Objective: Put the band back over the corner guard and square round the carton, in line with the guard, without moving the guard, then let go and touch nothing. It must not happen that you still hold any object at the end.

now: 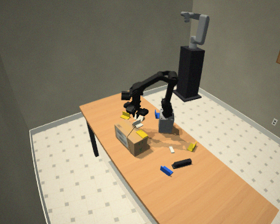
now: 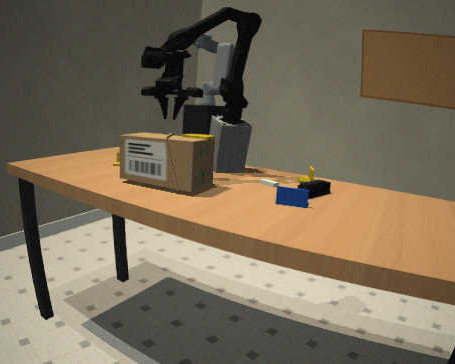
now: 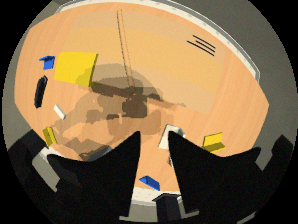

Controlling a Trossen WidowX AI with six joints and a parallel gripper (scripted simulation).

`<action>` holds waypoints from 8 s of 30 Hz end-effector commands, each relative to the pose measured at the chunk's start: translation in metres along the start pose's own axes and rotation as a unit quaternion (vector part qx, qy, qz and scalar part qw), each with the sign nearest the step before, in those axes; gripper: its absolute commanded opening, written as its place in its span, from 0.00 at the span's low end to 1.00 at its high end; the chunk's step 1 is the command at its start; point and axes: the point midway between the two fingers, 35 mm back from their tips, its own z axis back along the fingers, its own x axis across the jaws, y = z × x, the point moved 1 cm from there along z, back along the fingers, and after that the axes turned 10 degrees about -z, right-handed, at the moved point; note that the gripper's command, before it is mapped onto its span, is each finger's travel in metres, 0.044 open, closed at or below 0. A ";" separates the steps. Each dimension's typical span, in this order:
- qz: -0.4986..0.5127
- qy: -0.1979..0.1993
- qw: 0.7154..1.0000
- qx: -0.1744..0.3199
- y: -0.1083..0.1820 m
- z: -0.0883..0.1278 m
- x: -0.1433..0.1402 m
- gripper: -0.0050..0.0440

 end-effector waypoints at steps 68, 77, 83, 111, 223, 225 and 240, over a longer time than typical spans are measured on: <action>0.141 -0.009 0.990 0.014 -0.043 -0.044 0.033 0.13; 0.141 -0.009 0.990 0.014 -0.043 -0.044 0.033 0.10; 0.139 -0.009 0.990 0.015 -0.044 -0.028 0.033 0.10; 0.138 -0.009 0.990 0.016 -0.033 -0.018 0.034 0.10; 0.138 -0.009 0.990 0.016 -0.018 -0.016 0.134 0.10; 0.138 -0.009 0.990 0.016 -0.018 -0.016 0.135 0.10; 0.138 -0.009 0.990 0.016 -0.025 -0.016 0.134 0.10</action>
